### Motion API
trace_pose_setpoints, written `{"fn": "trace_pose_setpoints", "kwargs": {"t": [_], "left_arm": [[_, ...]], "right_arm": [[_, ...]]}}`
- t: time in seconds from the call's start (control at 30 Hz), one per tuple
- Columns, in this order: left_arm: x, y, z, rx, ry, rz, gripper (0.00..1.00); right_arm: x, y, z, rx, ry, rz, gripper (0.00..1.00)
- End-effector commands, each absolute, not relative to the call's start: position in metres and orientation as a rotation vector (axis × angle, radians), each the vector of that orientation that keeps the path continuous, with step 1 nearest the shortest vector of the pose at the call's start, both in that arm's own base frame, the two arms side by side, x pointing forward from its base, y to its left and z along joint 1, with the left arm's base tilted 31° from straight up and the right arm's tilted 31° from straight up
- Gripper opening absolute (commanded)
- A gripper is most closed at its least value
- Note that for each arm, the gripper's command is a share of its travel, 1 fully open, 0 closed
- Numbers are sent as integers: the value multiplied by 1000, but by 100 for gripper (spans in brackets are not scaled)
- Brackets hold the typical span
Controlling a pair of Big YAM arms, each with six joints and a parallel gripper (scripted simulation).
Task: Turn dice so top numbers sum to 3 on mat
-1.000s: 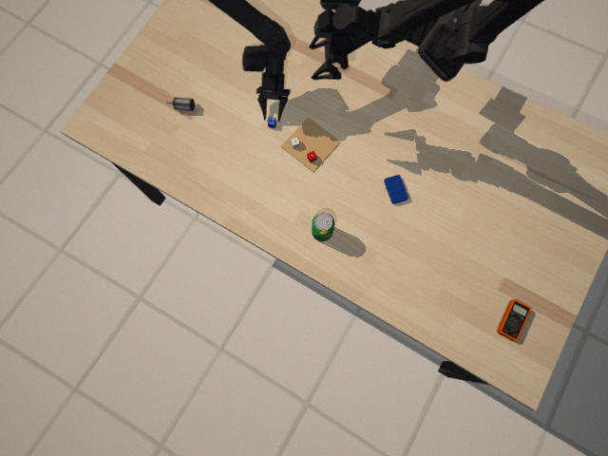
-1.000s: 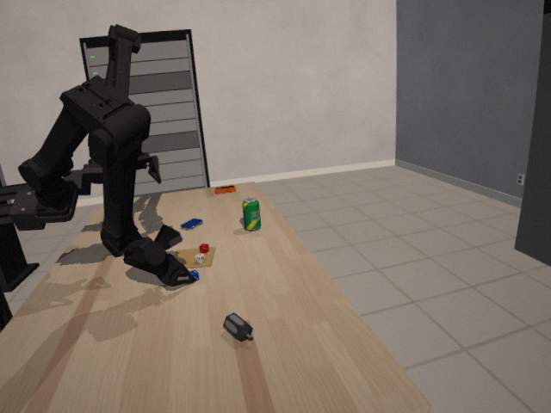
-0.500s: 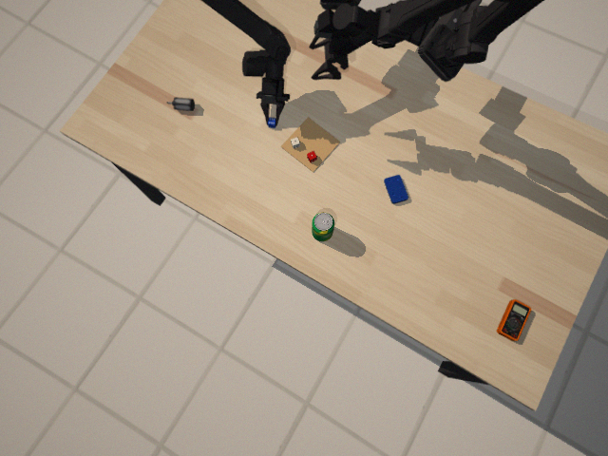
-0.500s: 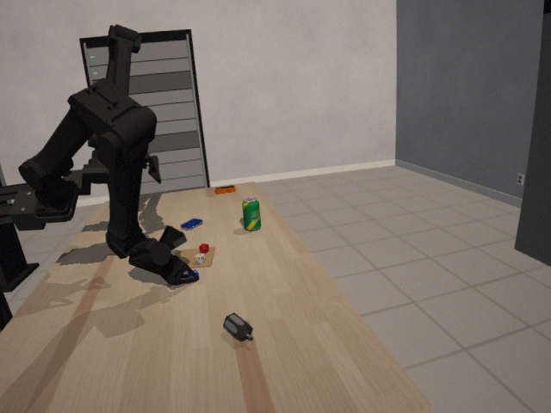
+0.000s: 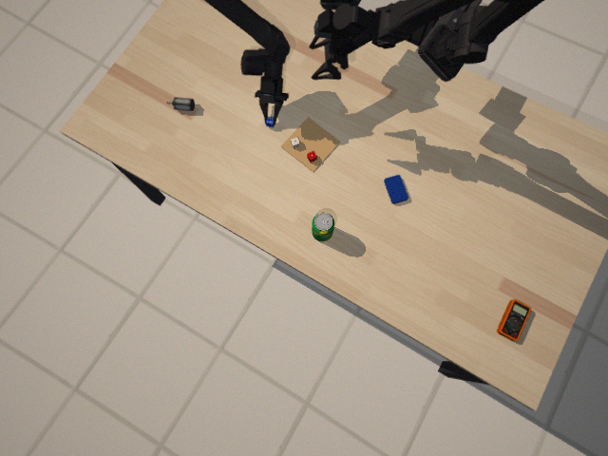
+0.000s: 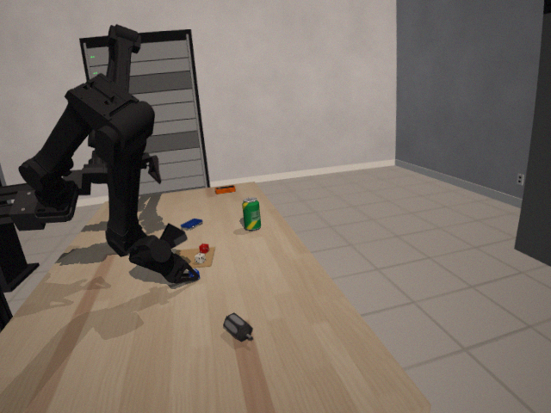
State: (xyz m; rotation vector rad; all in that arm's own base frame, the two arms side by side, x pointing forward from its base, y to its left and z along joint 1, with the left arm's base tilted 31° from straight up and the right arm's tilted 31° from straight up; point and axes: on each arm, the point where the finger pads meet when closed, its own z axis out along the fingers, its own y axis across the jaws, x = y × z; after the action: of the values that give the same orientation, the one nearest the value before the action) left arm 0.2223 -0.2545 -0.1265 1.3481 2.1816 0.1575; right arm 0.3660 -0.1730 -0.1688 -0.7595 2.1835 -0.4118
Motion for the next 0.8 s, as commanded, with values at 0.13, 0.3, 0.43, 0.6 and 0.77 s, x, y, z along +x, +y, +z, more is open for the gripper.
{"fn": "trace_pose_setpoints", "kwargs": {"t": [0.13,0.3,0.43,0.6,0.77], "left_arm": [[226,-277,-119,1325,2137,112,100],[223,-272,-113,1313,2155,116,100],[217,-262,-107,1310,2169,133,100],[213,-258,-96,1294,2173,142,100],[213,-258,-89,1279,2172,142,100]], "right_arm": [[355,-127,-112,-769,2178,-381,19],[367,-122,-118,-740,2203,-336,19],[390,-111,-132,-743,2250,-287,19],[409,-91,-152,-760,2329,-238,19],[421,-78,-160,-772,2371,-221,19]]}}
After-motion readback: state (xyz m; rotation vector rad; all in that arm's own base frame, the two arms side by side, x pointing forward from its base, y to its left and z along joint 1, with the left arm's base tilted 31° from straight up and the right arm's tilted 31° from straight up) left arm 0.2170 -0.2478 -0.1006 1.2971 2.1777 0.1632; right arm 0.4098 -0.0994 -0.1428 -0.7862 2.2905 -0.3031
